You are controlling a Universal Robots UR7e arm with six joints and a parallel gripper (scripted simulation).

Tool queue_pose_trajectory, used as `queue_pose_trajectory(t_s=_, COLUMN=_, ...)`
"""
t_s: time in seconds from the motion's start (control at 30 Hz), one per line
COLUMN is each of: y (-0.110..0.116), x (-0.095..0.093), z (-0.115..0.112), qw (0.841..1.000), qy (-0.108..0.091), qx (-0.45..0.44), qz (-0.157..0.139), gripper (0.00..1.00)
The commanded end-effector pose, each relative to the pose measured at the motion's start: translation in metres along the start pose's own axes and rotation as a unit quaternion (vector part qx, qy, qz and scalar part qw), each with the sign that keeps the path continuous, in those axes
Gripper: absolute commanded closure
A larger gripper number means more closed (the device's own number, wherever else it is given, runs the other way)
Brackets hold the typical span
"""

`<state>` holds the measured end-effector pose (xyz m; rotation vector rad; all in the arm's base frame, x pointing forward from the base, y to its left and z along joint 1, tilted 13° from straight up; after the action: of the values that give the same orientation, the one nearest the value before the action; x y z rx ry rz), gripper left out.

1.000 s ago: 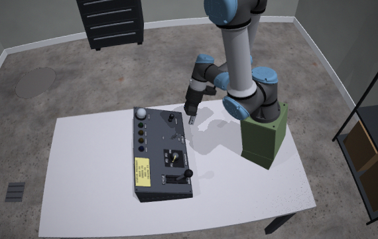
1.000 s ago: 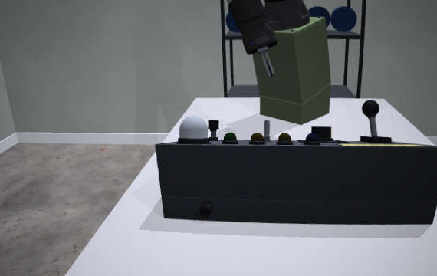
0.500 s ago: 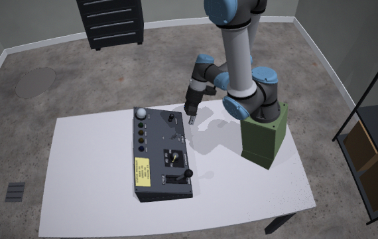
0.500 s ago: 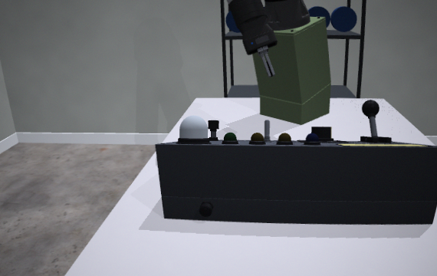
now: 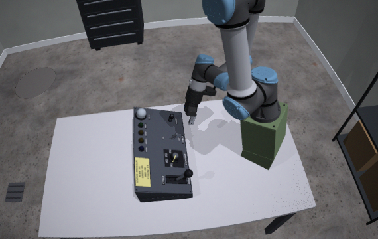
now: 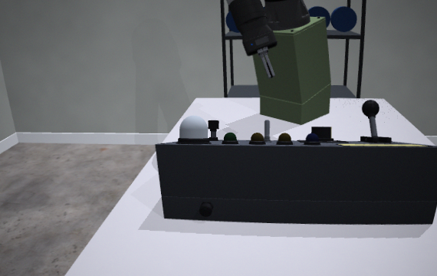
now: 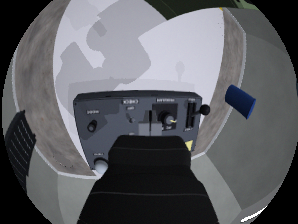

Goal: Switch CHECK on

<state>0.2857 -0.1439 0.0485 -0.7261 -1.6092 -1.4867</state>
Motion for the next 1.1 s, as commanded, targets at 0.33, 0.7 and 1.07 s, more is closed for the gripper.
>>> queue_pose_trajectory(t_s=0.33, y=-0.001, x=-0.013, z=-0.005, qw=1.000, qy=0.000, qx=0.000, qz=0.000, gripper=1.00)
queue_pose_trajectory(t_s=0.7, y=-0.003, x=-0.031, z=-0.013, qw=1.000, qy=0.000, qx=0.000, qz=0.000, gripper=1.00)
queue_pose_trajectory(t_s=1.07, y=-0.006, x=-0.054, z=-0.023, qw=1.000, qy=0.000, qx=0.000, qz=0.000, gripper=1.00)
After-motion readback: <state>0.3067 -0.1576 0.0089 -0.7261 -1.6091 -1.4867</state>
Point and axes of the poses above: the point where the finger pads meet when closed, its own x axis back along the fingers, its own z axis across the jaws, y = z × x, the point moved 8 cm from there along x, back along the fingers, and after that the axes turned 15 degrees about x, right-handed, at the moved point
